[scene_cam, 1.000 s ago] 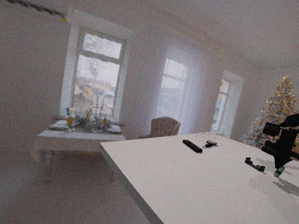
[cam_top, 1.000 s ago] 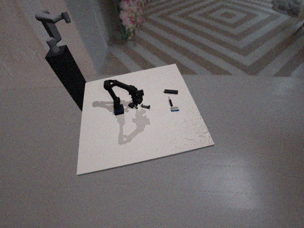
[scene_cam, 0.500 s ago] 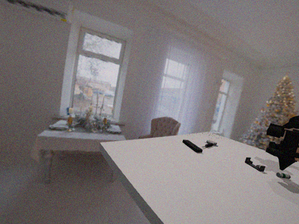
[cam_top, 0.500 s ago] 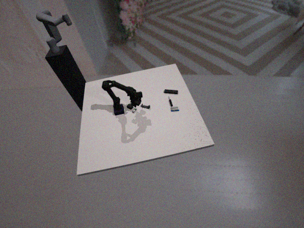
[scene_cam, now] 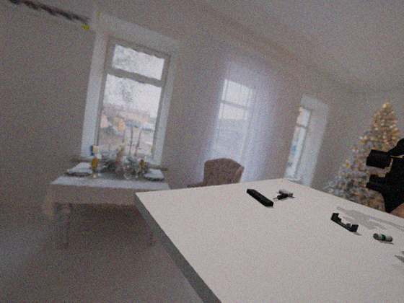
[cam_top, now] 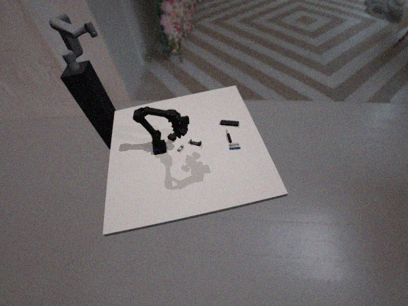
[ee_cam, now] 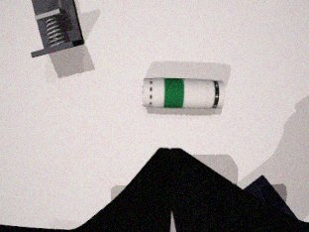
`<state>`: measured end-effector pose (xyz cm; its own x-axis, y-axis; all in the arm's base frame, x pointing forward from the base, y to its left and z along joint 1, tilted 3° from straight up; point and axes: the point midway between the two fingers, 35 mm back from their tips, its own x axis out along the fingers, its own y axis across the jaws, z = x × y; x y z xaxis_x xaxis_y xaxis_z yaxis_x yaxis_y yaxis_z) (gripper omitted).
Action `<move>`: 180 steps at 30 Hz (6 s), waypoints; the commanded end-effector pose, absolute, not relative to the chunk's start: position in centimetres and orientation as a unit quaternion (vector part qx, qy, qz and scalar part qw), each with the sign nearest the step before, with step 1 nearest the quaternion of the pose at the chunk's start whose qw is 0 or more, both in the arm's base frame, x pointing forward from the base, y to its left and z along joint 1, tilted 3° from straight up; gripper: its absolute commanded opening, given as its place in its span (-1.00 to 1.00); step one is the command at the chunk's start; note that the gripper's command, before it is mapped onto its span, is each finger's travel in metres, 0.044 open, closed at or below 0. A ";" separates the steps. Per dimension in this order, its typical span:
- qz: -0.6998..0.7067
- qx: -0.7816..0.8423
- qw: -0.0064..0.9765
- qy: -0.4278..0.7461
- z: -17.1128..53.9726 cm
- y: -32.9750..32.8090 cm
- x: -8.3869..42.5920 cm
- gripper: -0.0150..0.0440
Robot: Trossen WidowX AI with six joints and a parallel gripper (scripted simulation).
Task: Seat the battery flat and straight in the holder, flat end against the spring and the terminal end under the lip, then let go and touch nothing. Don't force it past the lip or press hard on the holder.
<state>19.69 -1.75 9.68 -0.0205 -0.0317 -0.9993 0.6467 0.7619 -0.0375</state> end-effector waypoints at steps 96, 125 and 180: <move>-0.650 0.629 0.311 0.292 1.6 -3.7 18.5 -0.24; -0.402 0.375 0.593 0.588 6.0 -1.9 26.4 -0.24; -0.203 0.117 0.782 0.577 1.8 -0.6 31.7 -0.24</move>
<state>31.92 -0.66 1.90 0.2344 -0.1710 -0.9570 0.4486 0.8924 -0.0496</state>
